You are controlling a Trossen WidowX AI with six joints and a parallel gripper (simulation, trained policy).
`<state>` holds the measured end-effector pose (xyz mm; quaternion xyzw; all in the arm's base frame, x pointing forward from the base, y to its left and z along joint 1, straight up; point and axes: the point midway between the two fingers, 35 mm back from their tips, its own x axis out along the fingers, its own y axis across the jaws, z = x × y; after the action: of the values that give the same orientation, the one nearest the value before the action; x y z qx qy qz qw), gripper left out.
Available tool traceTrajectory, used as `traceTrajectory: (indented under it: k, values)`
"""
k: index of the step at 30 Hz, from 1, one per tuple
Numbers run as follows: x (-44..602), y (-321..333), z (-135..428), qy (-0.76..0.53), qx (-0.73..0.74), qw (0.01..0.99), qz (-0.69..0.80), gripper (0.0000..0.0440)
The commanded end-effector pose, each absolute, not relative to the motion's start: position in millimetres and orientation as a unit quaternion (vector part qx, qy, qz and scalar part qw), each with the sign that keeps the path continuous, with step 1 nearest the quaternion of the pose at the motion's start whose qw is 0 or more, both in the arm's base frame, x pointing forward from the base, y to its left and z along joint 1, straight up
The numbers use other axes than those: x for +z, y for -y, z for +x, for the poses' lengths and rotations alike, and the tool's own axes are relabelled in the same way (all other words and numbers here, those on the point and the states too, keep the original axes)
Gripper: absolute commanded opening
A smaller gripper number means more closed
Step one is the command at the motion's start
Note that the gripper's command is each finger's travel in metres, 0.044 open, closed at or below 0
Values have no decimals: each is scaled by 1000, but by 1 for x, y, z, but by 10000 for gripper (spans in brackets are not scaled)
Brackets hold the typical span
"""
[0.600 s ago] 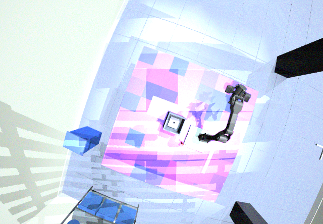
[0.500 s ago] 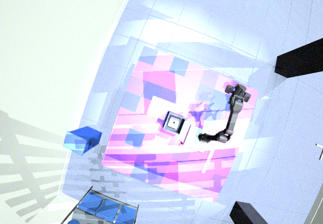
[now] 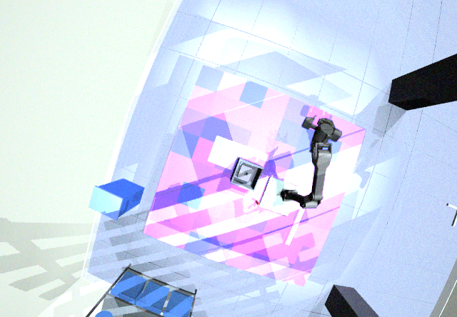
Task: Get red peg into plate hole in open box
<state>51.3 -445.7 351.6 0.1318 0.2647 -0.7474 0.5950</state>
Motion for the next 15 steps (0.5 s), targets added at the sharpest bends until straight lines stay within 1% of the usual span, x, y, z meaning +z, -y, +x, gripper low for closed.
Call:
traceTrajectory:
  k: [1,15]
  values:
    - [366,436,79,-231,-733,626,135,440]
    - [415,369,179,-104,-643,737,180,440]
